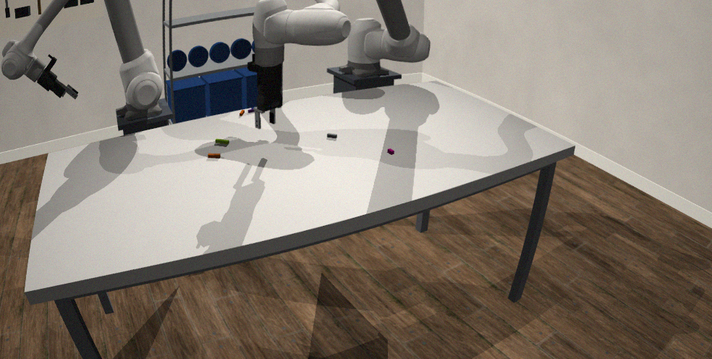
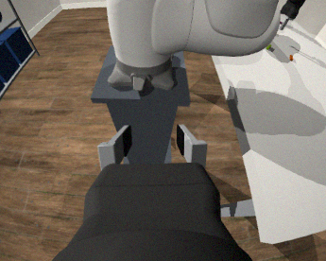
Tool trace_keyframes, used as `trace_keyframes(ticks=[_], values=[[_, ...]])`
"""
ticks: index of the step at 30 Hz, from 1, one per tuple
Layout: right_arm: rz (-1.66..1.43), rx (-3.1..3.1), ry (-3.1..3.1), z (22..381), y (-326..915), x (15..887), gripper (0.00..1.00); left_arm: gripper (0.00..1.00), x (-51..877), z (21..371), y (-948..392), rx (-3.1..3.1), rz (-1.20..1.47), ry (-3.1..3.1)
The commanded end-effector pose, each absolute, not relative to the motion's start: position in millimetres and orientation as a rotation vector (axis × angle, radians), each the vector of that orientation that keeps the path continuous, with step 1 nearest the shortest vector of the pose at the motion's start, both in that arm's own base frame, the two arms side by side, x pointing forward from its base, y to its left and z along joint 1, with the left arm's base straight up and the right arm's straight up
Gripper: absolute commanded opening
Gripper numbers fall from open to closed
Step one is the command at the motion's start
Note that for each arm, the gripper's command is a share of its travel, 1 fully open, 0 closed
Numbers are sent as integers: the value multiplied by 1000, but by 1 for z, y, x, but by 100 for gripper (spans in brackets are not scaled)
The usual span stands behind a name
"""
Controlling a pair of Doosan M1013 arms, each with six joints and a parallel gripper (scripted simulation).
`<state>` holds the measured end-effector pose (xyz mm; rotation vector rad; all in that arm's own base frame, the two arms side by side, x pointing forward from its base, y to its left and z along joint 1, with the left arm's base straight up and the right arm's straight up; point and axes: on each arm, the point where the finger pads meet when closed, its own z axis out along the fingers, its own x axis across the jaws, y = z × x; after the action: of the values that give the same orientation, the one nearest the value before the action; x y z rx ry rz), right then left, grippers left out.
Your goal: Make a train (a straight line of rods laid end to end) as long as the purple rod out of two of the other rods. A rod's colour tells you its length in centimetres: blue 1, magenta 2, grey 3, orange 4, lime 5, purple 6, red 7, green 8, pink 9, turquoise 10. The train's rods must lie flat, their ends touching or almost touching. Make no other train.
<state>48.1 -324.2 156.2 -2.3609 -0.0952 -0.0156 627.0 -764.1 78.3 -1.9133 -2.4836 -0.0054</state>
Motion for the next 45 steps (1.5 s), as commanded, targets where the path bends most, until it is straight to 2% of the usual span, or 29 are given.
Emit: trace_keyframes(ticks=[1, 28, 45], values=[[-9, -2354, -103, 159, -322, 44, 100, 100, 635, 83, -743, -2122, 4, -2323], [-9, -2354, -103, 159, -322, 44, 100, 100, 668, 82, -634, -2899, 1, -1225], [-9, -2354, -103, 159, -322, 44, 100, 100, 669, 83, -631, -2921, 0, -1171]])
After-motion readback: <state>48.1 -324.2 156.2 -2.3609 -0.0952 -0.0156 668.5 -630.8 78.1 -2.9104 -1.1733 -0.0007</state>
